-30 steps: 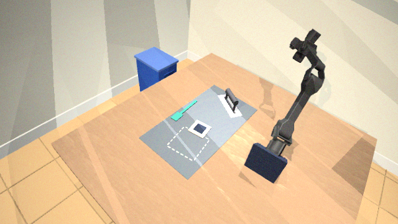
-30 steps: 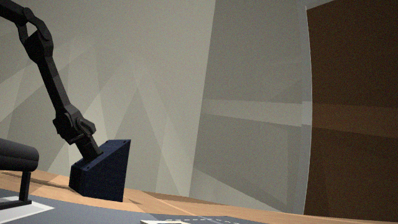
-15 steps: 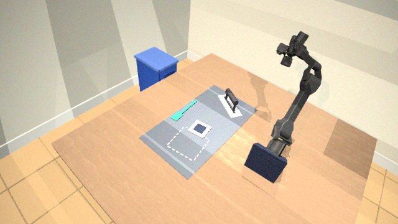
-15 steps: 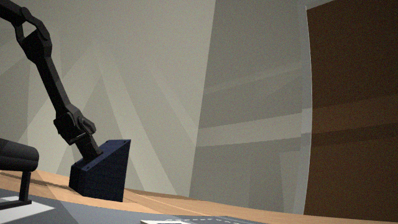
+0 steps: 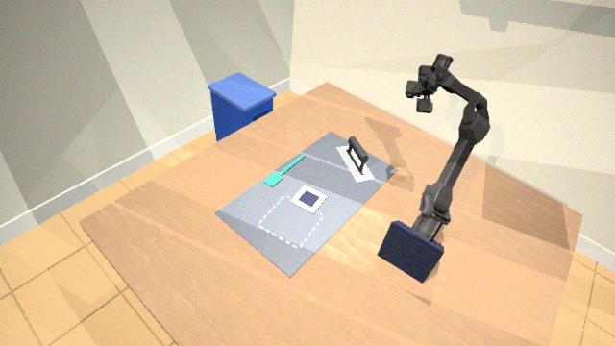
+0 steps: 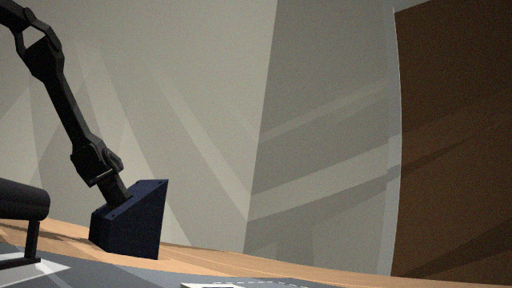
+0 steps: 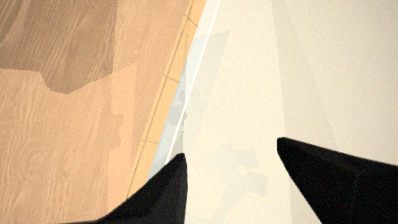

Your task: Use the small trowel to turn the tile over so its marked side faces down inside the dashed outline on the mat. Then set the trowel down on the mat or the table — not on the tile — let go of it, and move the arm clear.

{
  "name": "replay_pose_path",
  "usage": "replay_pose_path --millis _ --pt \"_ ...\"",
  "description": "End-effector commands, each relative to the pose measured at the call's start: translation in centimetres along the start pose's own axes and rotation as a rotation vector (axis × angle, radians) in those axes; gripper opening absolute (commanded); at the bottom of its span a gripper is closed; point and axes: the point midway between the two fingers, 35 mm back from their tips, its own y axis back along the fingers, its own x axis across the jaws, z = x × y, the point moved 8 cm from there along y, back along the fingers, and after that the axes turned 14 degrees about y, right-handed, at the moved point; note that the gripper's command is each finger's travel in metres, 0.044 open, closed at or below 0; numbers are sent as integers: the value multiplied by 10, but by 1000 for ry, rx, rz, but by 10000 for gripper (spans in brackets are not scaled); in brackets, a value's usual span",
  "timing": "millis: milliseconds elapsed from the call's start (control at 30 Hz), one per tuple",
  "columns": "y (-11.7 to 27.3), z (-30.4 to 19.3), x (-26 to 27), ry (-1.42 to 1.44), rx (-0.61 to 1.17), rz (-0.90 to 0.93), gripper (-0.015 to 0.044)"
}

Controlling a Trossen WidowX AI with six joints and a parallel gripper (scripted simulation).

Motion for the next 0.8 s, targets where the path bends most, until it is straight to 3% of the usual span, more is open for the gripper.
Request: replay_pose_path --millis 0,767 --pt "-5 28 7 106 -67 55 270" --pt "15 151 39 717 -424 215 270"
